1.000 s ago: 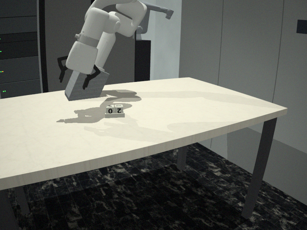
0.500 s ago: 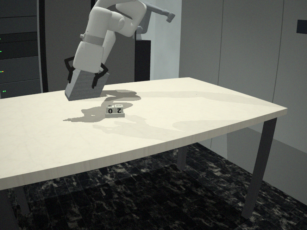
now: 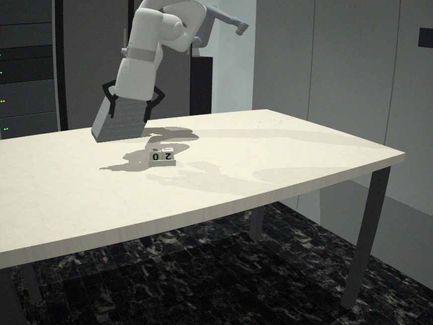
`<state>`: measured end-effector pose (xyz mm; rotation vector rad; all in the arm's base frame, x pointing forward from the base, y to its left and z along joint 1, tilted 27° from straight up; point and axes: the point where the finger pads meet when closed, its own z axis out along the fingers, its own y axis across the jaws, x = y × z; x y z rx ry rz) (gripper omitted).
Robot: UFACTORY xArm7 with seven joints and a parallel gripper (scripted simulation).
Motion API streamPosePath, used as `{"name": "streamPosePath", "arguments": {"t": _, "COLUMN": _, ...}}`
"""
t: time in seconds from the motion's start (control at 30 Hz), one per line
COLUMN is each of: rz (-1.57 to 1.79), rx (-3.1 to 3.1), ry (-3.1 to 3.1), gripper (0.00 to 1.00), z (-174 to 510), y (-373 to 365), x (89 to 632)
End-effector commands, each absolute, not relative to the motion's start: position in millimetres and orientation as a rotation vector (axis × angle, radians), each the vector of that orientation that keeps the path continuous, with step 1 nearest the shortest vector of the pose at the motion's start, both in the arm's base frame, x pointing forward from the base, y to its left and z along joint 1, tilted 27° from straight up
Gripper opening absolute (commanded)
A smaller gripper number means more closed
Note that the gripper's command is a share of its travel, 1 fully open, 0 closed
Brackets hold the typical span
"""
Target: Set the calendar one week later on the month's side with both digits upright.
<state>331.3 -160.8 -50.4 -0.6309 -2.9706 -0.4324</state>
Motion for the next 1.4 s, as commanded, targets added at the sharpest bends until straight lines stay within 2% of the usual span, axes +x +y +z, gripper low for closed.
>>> {"name": "streamPosePath", "arguments": {"t": 0.0, "rz": -0.585, "rx": -0.703, "ry": -2.963, "gripper": 1.0, "z": -27.6, "y": -124.7, "x": 346.8}}
{"name": "streamPosePath", "arguments": {"t": 1.37, "rz": -0.724, "rx": -0.754, "ry": -2.945, "gripper": 1.0, "z": -5.8, "y": -91.3, "x": 358.4}}
